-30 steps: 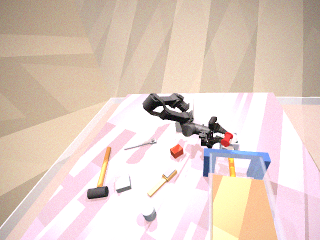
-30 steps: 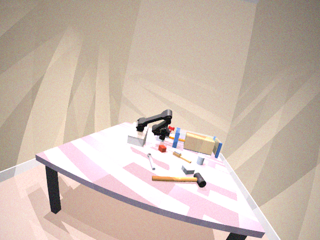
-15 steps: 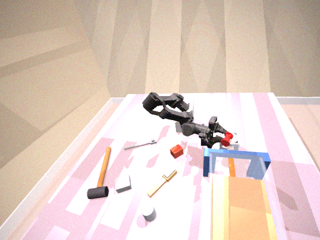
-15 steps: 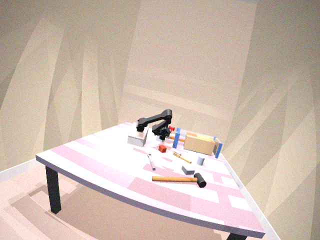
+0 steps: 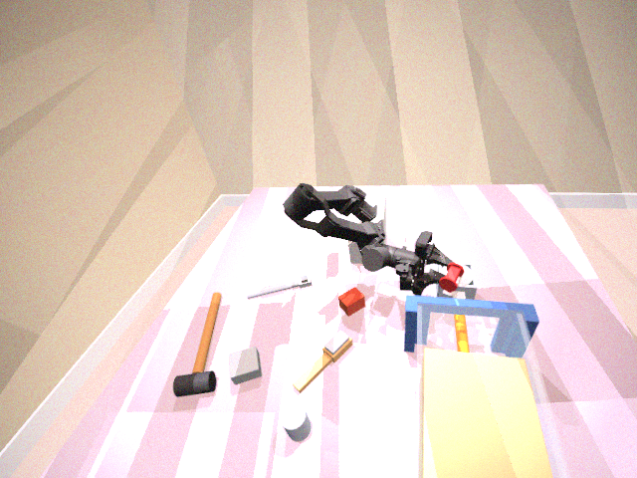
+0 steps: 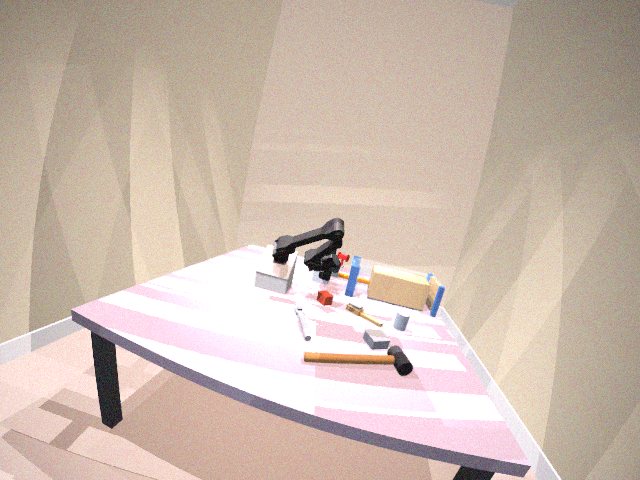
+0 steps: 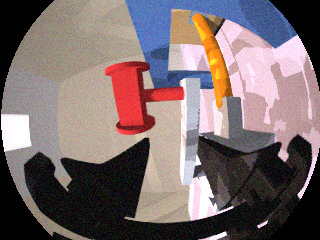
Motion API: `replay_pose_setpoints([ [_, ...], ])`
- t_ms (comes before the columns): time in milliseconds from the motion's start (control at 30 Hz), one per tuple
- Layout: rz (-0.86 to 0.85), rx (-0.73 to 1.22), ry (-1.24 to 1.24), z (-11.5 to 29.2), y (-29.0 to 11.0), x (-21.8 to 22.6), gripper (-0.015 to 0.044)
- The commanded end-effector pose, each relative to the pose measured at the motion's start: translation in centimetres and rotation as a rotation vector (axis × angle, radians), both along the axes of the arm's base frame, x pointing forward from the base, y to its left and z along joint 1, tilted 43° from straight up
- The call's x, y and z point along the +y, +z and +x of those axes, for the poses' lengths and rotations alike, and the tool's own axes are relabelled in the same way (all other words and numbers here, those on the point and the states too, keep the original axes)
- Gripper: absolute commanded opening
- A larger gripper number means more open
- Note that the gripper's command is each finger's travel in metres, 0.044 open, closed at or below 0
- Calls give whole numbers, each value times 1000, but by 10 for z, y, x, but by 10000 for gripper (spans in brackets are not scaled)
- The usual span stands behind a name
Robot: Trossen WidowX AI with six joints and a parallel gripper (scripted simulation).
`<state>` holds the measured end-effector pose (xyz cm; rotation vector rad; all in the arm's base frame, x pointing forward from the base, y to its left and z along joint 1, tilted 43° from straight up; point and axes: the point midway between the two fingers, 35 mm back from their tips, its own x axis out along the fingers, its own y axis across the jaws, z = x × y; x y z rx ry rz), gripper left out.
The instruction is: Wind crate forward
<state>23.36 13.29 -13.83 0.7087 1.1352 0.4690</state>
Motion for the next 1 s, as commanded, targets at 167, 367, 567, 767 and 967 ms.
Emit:
replay_pose_setpoints([
  [167,5,-3,1,1,2,1,240],
  [367,5,-3,1,1,2,1,240],
  [567,0,0,0,-2,-5,-4,240],
  [767,0,0,0,-3,-6,-5,240],
  [967,0,0,0,-3,-6,-5,240],
])
